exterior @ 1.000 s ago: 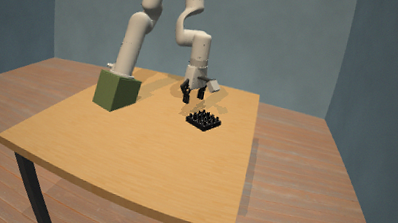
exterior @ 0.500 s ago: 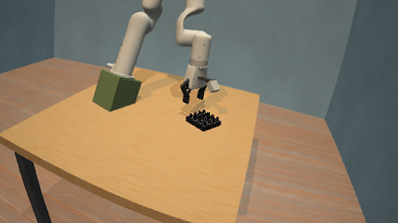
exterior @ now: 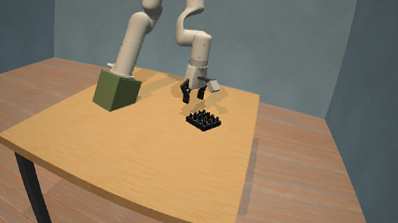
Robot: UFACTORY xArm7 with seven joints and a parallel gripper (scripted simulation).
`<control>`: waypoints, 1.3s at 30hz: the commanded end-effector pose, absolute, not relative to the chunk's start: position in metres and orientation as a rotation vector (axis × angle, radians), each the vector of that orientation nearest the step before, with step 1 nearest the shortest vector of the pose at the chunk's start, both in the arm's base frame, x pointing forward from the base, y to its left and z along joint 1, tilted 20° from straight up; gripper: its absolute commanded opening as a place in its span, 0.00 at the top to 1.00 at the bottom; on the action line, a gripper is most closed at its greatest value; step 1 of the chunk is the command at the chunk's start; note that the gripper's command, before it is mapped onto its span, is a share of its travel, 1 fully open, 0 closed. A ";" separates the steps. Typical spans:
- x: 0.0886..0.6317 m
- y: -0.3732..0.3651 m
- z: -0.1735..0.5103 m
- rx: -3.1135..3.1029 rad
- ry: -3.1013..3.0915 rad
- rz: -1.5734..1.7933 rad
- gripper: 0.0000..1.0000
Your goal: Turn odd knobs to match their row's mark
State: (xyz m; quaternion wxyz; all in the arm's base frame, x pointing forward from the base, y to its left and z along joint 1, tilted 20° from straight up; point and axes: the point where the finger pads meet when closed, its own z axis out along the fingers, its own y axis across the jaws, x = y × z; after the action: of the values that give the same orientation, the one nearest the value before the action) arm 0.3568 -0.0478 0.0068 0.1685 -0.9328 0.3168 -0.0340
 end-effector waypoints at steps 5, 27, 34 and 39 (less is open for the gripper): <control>0.358 -0.049 0.008 -2.660 0.880 -0.105 0.00; 0.377 -0.058 0.013 -2.835 -0.052 -0.266 0.00; 0.382 -0.062 0.014 -2.830 -0.356 -0.312 0.00; 0.387 -0.065 0.016 -2.798 -0.644 -0.353 0.00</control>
State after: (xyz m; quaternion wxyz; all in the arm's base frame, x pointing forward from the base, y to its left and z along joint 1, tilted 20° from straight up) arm 0.3835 -0.0621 0.0140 0.1276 -0.9721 -0.1662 -0.1051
